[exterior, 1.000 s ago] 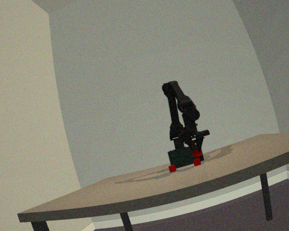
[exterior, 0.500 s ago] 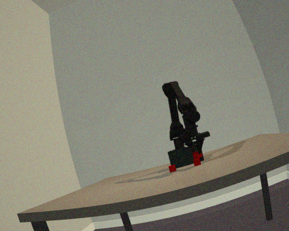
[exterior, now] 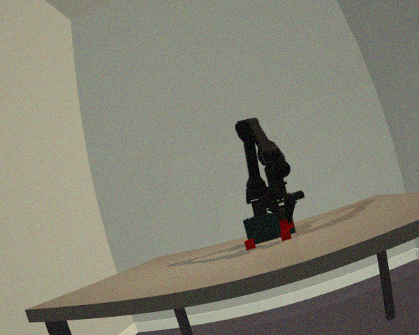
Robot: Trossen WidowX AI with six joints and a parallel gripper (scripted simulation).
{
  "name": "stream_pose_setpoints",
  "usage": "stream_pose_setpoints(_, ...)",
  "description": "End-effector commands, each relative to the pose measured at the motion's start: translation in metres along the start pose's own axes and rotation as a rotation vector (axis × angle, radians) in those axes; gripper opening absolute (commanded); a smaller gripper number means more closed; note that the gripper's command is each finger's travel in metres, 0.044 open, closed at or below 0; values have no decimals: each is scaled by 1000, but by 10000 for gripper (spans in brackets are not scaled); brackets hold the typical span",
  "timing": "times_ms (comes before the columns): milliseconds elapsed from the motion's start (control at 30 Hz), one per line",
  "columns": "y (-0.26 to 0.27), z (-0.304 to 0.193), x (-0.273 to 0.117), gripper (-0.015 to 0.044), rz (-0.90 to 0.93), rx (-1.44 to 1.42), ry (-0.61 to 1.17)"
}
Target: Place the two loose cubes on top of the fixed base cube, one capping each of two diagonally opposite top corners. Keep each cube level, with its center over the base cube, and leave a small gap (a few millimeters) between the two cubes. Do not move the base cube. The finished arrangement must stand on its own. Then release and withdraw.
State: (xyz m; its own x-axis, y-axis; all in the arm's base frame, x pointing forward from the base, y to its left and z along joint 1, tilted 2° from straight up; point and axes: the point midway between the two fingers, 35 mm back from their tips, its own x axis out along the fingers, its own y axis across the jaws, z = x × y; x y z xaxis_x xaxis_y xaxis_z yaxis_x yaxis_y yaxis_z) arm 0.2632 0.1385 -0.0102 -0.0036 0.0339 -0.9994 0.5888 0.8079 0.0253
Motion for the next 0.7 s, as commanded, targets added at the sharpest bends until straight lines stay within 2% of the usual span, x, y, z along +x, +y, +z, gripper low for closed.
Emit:
stream_pose_setpoints(0, 1, -1, 0, 205, 3, 4, 4)
stream_pose_setpoints(667, 0, 0, -27, 205, 0, 0, 0)
